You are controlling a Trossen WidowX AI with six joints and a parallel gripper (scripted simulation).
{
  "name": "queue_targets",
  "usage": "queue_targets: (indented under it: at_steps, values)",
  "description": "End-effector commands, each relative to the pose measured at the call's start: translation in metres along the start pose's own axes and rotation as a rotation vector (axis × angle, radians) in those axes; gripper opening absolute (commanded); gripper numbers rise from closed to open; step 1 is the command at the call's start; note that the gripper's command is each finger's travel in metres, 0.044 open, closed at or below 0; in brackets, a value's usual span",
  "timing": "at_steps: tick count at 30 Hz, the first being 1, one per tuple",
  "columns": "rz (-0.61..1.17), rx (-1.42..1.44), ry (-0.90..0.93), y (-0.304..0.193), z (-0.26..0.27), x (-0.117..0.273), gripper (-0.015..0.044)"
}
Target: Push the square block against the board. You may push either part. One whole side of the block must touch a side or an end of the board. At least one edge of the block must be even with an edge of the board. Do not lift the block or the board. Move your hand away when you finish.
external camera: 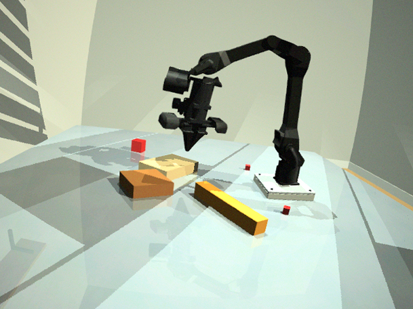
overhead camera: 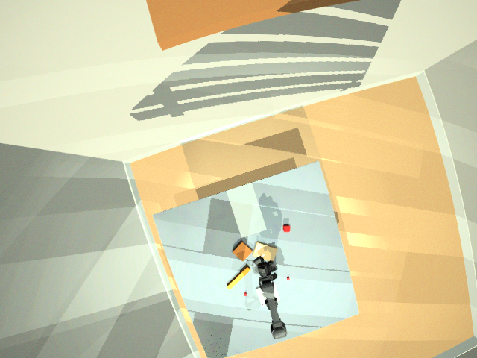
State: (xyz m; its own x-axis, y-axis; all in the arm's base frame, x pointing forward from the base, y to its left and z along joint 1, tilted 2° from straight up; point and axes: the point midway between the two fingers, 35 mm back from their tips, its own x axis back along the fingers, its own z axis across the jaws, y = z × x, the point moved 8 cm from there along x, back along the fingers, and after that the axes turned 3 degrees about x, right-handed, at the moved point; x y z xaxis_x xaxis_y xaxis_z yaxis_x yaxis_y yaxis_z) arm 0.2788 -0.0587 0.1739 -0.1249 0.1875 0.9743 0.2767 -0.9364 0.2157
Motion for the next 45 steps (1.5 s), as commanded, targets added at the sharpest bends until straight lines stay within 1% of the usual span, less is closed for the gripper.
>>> queue_targets:
  at_steps: [1,5,10,13,15,45]
  values:
    - [0.104,-0.047,0.0,-0.041,-0.002,0.003,0.0]
    - [0.202,-0.092,-0.025,-0.082,-0.008,0.007,0.0]
    - [0.207,-0.094,-0.027,-0.084,-0.008,0.004,0.0]
    - [0.207,-0.094,-0.027,-0.092,-0.008,-0.035,0.0]
    - [0.207,-0.094,-0.027,-0.095,-0.009,-0.047,0.0]
    - [0.209,-0.094,-0.027,-0.117,-0.003,-0.042,0.0]
